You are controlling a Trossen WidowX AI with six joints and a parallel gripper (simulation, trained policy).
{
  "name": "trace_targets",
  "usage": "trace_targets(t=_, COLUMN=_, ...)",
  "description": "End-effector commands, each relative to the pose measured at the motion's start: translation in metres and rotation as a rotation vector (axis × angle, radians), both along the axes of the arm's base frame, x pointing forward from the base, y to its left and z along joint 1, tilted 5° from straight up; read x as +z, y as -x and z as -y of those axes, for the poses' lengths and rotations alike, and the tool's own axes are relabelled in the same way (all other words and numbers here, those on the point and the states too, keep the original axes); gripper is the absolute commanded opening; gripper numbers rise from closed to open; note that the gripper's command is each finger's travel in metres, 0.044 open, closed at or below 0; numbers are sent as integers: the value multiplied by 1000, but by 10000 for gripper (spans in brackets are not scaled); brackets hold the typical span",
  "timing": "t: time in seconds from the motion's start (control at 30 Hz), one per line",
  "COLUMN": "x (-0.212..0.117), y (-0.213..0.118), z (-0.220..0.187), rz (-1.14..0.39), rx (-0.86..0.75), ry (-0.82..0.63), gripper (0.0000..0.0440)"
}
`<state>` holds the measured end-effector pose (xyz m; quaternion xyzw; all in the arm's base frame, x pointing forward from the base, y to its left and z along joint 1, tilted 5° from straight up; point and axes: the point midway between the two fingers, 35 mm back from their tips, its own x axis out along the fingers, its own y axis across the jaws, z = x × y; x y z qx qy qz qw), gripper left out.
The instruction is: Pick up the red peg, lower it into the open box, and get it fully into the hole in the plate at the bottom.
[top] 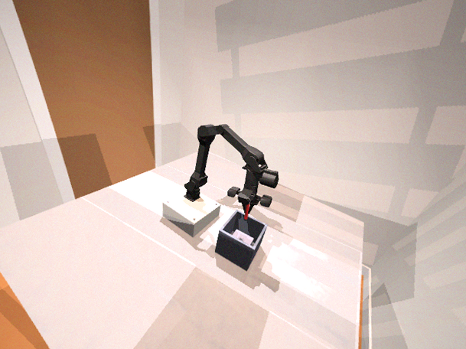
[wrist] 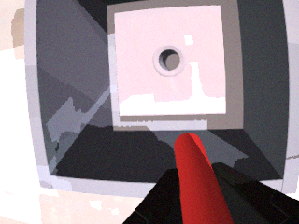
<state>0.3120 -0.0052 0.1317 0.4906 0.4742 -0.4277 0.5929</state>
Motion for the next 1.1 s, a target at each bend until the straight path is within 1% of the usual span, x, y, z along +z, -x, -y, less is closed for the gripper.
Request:
trace_targets(t=0.0, x=-5, y=-2, z=5, rz=-13, rx=2, ry=-2, gripper=0)
trace_targets(t=0.67, x=-53, y=-21, z=33, rz=-58, rx=-1, ry=-26, gripper=0)
trace_targets(t=1.07, x=-82, y=-28, z=39, rz=-84, rx=36, ry=-29, gripper=0)
